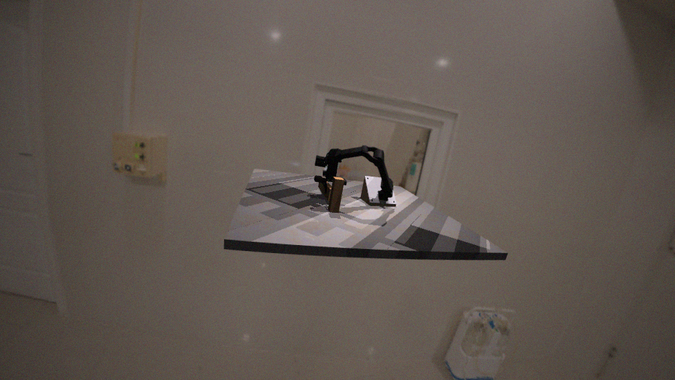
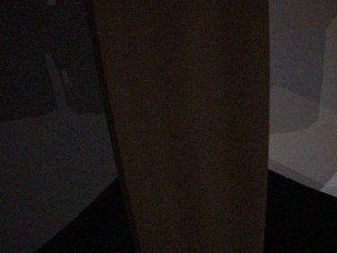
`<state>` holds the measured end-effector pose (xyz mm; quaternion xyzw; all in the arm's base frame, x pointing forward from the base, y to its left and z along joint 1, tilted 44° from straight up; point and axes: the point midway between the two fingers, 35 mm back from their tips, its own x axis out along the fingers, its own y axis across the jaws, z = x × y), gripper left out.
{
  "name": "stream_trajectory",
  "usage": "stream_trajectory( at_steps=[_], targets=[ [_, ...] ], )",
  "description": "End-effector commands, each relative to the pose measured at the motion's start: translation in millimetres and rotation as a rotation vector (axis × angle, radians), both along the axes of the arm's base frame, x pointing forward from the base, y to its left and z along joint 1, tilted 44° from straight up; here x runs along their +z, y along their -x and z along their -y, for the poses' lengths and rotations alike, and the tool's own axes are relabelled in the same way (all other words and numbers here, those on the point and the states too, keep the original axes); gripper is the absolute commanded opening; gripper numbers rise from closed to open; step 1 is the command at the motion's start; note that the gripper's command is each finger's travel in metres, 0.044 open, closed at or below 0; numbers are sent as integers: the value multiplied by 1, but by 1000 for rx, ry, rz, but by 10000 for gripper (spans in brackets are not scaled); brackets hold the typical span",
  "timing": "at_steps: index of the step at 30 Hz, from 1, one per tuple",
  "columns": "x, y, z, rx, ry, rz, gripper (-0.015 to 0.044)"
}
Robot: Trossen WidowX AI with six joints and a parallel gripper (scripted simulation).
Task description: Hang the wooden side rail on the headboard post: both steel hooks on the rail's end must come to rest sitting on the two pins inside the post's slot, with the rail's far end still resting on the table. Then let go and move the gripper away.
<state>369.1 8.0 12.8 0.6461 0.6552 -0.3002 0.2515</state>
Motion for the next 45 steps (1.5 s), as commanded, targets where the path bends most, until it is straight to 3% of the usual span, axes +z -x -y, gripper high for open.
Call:
stream_trajectory(
  at_steps=[1, 45],
  targets=[
    [1, 0, 5, -6, 6, 2, 0],
    [6, 0, 9, -6, 6, 2, 0]
  ],
)
